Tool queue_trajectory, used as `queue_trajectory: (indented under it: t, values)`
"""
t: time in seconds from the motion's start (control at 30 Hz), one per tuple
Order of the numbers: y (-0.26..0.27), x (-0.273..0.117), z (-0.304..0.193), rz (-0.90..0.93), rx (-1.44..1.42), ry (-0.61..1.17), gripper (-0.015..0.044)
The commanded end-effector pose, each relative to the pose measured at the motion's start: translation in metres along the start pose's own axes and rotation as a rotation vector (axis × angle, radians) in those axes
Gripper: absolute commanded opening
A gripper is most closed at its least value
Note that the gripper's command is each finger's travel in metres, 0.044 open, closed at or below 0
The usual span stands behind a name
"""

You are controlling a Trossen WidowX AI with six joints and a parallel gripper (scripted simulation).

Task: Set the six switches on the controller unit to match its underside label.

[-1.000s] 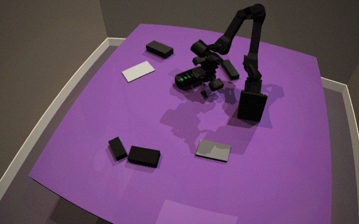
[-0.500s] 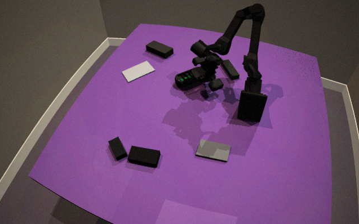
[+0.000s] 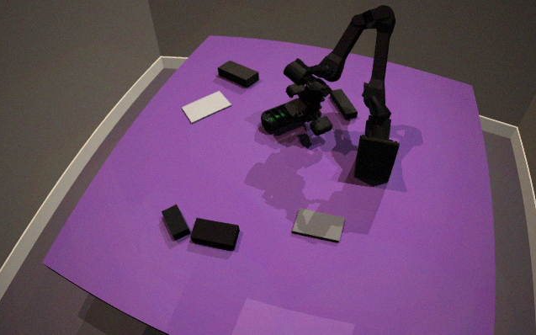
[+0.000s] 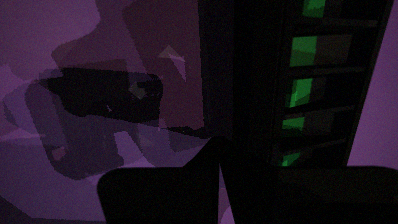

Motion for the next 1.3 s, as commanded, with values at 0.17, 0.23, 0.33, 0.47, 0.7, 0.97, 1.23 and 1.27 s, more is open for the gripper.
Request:
queue_trajectory:
  t: [0.17,0.23,0.33,0.47,0.7,0.97,1.23,1.27]
  values:
    - [-0.003,0.002,0.0,0.003,-0.007,-0.001,0.0]
    - [-0.005,0.002,0.001,0.003,-0.007,-0.001,0.0]
    - [-0.008,0.003,0.001,0.003,-0.007,-0.001,0.0]
    - [-0.013,0.004,0.002,0.003,-0.006,-0.001,0.0]
    - [-0.021,0.007,0.003,0.002,-0.006,-0.001,0.0]
    - [-0.03,0.01,0.005,0.001,-0.006,-0.001,0.0]
    - [-0.039,0.012,0.008,0.001,-0.005,-0.001,0.0]
    - [-0.04,0.013,0.009,0.001,-0.005,-0.001,0.0]
Point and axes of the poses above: the point midway between the two fingers, 35 mm back from their tips, its own x axis out along the fingers, its own y axis across the jaws, z = x × y, the point moved 4 cm from there along -x, back along the fingers, and after that the axes turned 7 degrees about x, right-handed, at the moved point
